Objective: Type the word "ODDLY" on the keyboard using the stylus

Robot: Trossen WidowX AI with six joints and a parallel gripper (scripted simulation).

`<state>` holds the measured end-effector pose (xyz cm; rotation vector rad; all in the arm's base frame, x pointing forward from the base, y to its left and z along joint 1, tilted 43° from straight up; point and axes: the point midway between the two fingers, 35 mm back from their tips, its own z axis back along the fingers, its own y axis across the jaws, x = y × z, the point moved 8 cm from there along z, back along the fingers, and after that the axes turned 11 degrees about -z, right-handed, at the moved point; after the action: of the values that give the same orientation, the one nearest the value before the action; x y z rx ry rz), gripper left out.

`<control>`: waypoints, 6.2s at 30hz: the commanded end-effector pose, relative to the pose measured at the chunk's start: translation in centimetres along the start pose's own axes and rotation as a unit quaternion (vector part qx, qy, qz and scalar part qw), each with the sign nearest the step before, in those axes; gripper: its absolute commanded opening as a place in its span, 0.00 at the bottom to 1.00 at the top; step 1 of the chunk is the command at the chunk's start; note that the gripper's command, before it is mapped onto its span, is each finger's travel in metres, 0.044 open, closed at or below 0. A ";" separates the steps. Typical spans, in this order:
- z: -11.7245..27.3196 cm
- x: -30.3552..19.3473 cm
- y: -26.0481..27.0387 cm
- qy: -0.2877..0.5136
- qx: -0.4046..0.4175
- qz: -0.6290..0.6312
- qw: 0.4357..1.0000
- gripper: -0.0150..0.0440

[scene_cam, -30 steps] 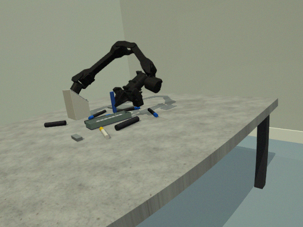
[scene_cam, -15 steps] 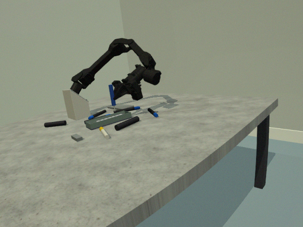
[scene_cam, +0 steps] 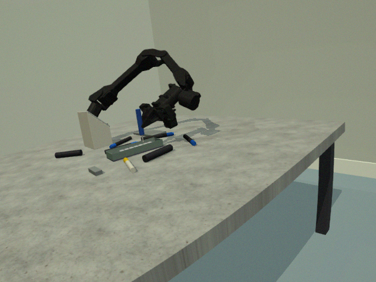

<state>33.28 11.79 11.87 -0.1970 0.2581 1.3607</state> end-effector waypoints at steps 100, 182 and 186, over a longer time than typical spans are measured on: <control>0.0 -0.4 3.7 -0.001 0.000 -0.005 1.000 0.39; 2.0 -1.5 1.6 -0.001 -0.001 -0.006 1.000 0.25; 1.5 -0.7 1.8 -0.002 0.000 -0.006 1.000 0.25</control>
<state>31.36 11.46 13.96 -0.1923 0.2525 1.3483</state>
